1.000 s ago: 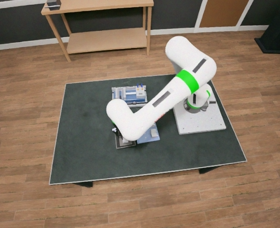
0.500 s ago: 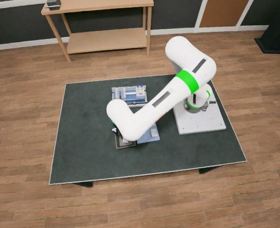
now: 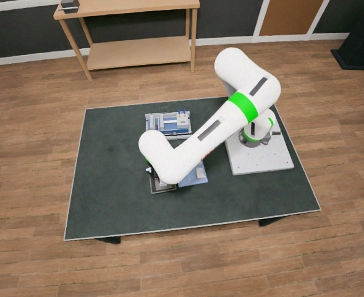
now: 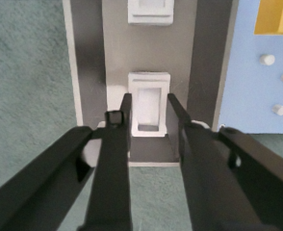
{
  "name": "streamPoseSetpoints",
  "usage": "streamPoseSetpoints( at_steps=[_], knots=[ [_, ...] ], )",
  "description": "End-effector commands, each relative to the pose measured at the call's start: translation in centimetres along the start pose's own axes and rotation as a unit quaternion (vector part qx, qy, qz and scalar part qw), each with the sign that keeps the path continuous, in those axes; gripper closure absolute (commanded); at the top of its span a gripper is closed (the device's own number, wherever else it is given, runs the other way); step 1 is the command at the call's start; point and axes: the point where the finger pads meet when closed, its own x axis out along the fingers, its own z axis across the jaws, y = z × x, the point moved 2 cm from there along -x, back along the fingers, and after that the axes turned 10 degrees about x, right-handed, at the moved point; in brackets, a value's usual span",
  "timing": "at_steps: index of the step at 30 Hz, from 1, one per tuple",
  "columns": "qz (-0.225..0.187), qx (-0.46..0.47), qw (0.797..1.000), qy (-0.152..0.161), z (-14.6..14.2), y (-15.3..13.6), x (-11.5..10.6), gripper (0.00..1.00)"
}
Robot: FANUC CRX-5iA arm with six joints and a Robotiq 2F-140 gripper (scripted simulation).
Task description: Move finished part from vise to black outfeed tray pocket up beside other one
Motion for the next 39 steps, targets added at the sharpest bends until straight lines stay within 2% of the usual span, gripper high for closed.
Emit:
streamPoseSetpoints(
  at_steps=[1,39],
  knots=[
    [0.000,0.000,1.000,0.001,-0.07,-0.02,0.03,0.90],
    [0.000,0.000,1.000,0.001,-0.07,-0.03,0.35,0.90]
  ],
)
